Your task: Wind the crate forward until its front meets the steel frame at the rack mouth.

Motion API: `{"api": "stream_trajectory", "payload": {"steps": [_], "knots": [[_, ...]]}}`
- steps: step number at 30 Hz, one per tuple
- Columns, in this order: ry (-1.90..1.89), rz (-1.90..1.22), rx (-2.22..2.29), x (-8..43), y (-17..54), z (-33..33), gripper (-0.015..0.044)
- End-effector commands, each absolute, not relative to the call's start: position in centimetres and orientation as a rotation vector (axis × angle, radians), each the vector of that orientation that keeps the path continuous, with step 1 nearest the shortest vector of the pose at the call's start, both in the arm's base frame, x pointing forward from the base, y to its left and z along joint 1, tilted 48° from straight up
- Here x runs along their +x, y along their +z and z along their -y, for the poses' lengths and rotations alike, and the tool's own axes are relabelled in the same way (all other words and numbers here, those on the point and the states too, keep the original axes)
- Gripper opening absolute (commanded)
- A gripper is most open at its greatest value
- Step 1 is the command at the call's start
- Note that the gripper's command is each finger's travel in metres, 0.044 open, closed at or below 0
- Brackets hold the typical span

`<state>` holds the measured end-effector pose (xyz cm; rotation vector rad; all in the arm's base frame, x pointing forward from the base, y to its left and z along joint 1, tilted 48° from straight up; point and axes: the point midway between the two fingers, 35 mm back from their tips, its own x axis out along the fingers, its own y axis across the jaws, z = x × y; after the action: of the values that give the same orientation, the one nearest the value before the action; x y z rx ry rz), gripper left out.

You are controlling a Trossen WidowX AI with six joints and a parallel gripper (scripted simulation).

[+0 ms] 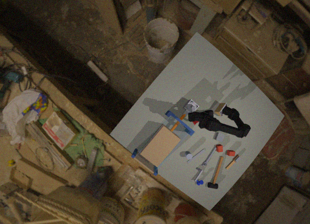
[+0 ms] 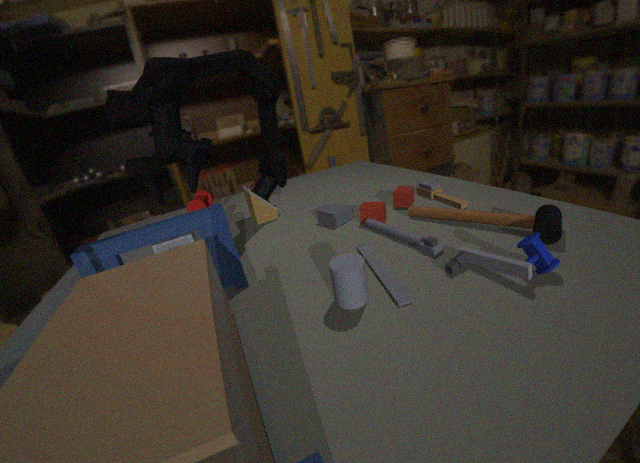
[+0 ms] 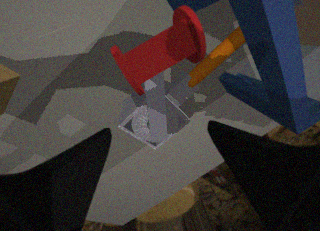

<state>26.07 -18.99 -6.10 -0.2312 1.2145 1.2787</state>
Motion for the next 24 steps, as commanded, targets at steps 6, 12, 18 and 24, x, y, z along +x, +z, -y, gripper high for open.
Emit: {"api": "stream_trajectory", "payload": {"steps": [6,12,18,24], "knots": [[1.348,-1.087,-0.134,26.2,-6.7,19.5,0.044],[1.348,-1.086,-0.134,25.8,-8.6,17.5,0.044],[1.349,-1.086,-0.134,25.6,-9.2,16.8,0.044],[1.349,-1.085,-0.133,25.3,-10.5,15.5,0.044]]}}
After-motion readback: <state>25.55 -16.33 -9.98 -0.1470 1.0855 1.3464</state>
